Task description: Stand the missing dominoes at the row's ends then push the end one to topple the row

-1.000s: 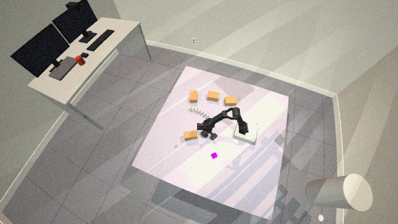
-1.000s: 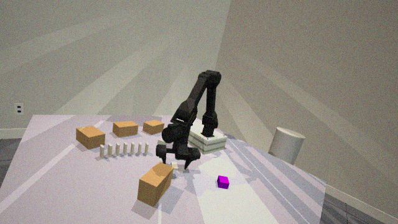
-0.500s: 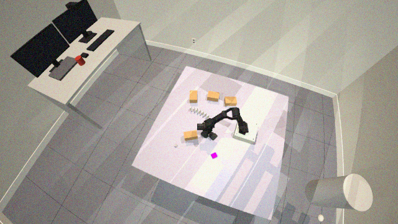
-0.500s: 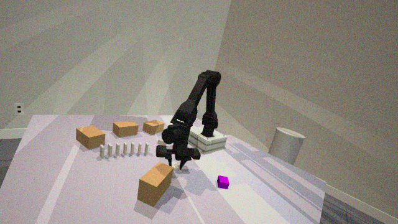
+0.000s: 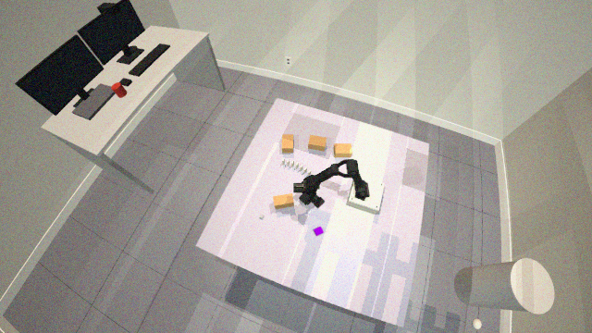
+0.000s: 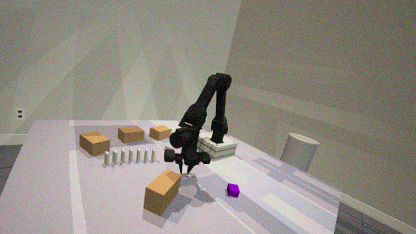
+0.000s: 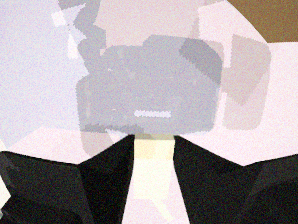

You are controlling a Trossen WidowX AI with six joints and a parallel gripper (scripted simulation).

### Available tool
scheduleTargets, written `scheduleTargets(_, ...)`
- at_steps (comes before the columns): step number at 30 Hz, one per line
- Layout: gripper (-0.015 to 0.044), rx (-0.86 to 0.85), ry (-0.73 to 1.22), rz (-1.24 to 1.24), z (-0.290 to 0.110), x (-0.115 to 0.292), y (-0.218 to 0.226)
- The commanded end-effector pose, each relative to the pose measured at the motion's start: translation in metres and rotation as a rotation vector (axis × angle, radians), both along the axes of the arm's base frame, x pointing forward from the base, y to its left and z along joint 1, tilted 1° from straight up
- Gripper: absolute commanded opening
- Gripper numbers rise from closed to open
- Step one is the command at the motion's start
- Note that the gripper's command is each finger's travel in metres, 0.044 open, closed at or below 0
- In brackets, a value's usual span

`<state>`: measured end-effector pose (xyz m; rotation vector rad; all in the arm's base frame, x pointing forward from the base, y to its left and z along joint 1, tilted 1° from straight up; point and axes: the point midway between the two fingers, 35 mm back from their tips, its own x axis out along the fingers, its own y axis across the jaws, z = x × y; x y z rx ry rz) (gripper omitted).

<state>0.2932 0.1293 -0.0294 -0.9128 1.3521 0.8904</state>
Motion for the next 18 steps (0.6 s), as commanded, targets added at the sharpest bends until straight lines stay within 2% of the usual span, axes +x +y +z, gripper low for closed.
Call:
scheduleTargets(1,0.0107,0.005,-0.024,0.003,0.041,0.006,-0.001)
scheduleTargets(10,0.0107,0.005,-0.025,0.003,0.147,0.006,-0.007)
scheduleTargets(15,0.0107,0.004,-0.025,0.018,0.149,0.006,-0.005)
scheduleTargets(18,0.0107,0.000,-0.025,0.179,0.149,-0.003,0.013)
